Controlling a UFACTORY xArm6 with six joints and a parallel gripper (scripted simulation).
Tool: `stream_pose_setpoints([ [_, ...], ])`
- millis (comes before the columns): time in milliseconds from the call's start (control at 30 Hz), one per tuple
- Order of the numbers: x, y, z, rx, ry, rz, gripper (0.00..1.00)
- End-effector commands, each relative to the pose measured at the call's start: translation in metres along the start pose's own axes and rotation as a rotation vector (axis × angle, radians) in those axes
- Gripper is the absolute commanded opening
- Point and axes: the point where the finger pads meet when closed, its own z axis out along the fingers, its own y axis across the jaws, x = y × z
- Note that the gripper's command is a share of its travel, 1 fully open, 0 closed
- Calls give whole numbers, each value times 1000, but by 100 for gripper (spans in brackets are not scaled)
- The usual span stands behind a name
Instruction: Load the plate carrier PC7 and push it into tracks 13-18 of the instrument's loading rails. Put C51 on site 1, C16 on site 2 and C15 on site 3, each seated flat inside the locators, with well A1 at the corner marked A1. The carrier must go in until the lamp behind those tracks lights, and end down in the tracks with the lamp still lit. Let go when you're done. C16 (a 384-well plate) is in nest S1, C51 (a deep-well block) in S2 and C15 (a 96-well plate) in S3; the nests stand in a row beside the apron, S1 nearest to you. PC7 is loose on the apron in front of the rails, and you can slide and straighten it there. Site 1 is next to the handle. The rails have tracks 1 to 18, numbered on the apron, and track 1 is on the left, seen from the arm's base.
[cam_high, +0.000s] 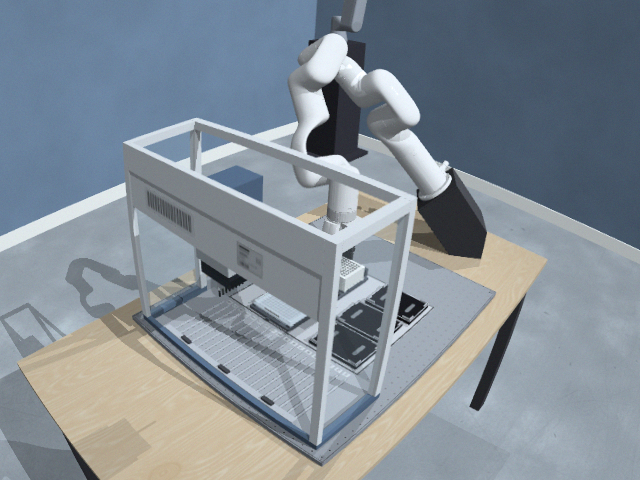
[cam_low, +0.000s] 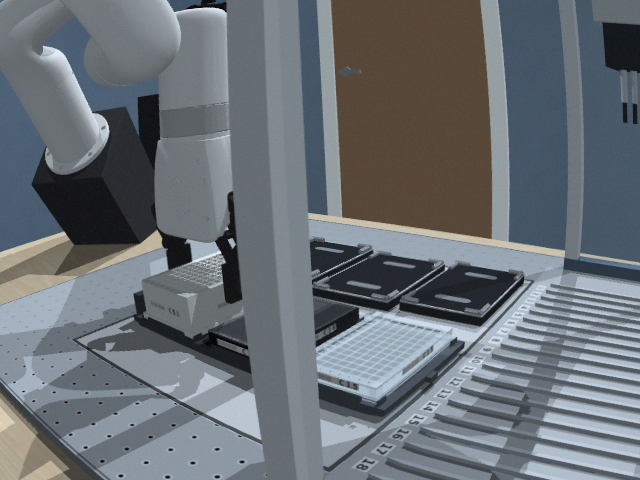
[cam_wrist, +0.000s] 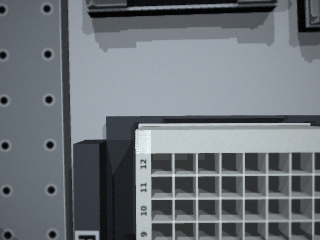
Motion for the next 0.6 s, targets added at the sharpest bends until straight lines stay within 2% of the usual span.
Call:
stream_pose_setpoints([
  [0,0,1,-1,-2,1,0,0],
  [33,0,1,-1,-2,1,0,0],
  [67,0,1,0,-2,1,0,100],
  [567,0,1,0,-2,1,0,100],
])
